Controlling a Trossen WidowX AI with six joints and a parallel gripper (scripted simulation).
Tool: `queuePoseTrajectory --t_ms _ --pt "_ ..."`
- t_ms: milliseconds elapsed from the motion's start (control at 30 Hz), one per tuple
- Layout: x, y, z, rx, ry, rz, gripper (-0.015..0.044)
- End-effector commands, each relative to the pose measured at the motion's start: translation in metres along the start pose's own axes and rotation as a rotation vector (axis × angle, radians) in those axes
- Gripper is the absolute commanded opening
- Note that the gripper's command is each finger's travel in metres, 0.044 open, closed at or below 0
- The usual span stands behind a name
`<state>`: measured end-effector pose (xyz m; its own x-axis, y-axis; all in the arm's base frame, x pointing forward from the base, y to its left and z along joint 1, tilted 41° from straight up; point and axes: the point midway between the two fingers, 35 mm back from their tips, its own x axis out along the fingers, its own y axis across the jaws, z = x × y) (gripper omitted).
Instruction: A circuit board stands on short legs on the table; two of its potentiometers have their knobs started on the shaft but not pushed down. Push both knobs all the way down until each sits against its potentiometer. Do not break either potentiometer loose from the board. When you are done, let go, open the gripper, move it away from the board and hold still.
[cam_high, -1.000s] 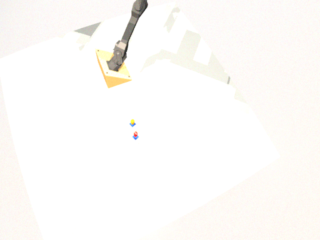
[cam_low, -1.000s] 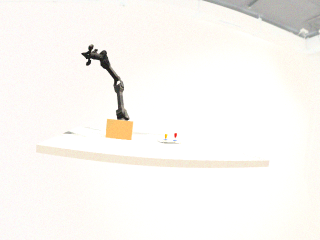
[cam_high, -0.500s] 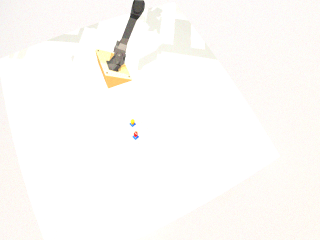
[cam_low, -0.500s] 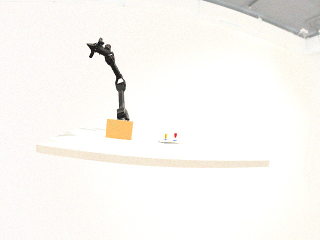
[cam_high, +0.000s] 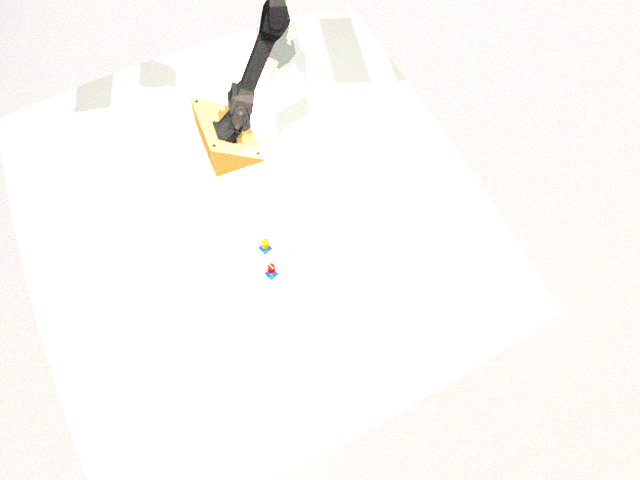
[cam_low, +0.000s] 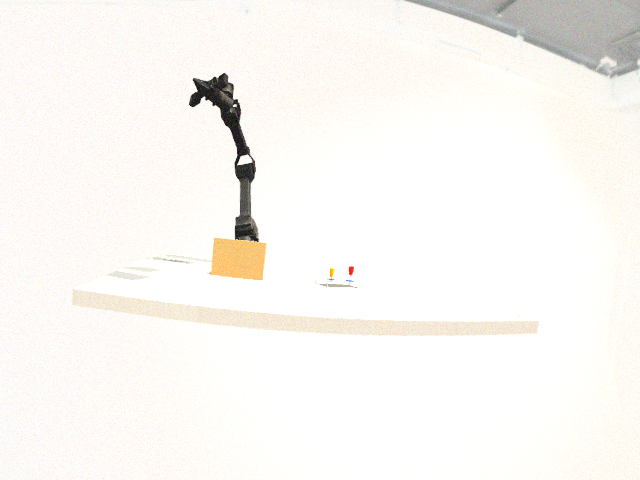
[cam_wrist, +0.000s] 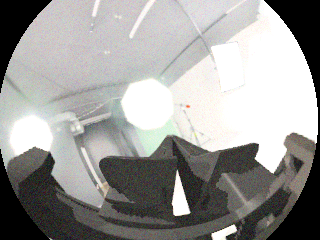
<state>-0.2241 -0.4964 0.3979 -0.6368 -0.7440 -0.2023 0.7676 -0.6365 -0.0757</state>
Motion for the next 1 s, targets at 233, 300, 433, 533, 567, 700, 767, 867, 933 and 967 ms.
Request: queuePoseTrajectory --t_ms 233,300,433,533,567,700,767,867,933,967 --pt "-0.027 0.12 -0.068 -0.167 0.173 0.309 0.0" --pt "-0.036 0.14 -0.081 -0.197 0.202 0.364 0.0" --pt "-0.057 0.177 -0.107 -0.258 0.26 0.473 0.0" --pt "-0.075 0.203 -0.127 -0.305 0.303 0.555 0.0" --pt "-0.082 0.211 -0.133 -0.321 0.317 0.582 0.0" --pt "-0.11 0.242 -0.16 -0.387 0.374 0.688 0.0" --pt "-0.126 0.255 -0.174 -0.42 0.402 0.741 0.0" --pt "-0.15 0.274 -0.194 -0.471 0.445 0.82 0.0" --pt "-0.167 0.285 -0.208 -0.506 0.474 0.872 0.0" --pt "-0.176 0.29 -0.215 -0.523 0.488 0.898 0.0"
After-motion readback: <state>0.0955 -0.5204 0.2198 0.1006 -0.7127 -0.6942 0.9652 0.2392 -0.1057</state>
